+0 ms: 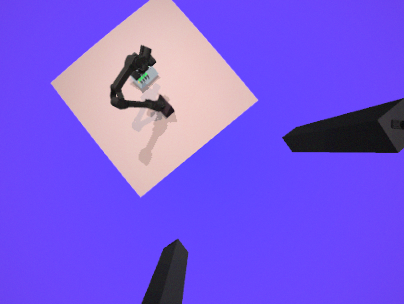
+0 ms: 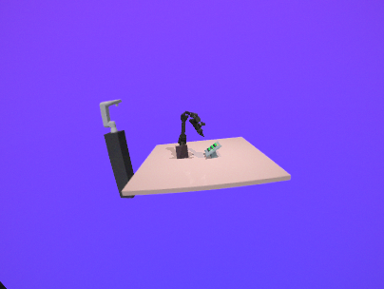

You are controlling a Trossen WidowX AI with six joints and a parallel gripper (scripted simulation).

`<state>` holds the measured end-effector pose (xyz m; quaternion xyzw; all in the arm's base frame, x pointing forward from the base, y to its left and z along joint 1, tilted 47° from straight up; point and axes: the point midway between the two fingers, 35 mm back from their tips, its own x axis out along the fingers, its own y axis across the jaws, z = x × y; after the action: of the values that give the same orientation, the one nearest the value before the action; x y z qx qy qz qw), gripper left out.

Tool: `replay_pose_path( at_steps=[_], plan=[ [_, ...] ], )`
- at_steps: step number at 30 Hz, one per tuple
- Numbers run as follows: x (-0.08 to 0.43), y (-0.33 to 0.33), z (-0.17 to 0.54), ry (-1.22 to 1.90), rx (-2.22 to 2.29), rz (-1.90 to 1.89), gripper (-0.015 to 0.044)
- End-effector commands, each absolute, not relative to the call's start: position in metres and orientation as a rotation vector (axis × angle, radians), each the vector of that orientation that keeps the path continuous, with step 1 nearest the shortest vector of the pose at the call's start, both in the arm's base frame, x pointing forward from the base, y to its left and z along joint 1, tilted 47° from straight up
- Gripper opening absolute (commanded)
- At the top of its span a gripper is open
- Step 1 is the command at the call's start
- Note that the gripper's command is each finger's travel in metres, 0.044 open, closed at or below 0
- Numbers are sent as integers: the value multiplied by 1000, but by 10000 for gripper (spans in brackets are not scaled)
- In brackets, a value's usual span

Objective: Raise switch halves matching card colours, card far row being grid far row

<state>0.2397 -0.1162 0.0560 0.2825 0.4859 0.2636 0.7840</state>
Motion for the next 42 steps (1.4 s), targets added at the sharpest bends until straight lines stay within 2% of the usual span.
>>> replay_pose_path(
  at_steps=[1,9,15,24,42],
  plan=[
    [241,-115,56,1050,609,567,374],
    [304,-35,62,1033,630,545,164],
    [313,-14,67,1022,646,560,6],
    [328,10,47,1044,641,572,0],
    [333,18,41,1043,641,572,0]
  ],
)
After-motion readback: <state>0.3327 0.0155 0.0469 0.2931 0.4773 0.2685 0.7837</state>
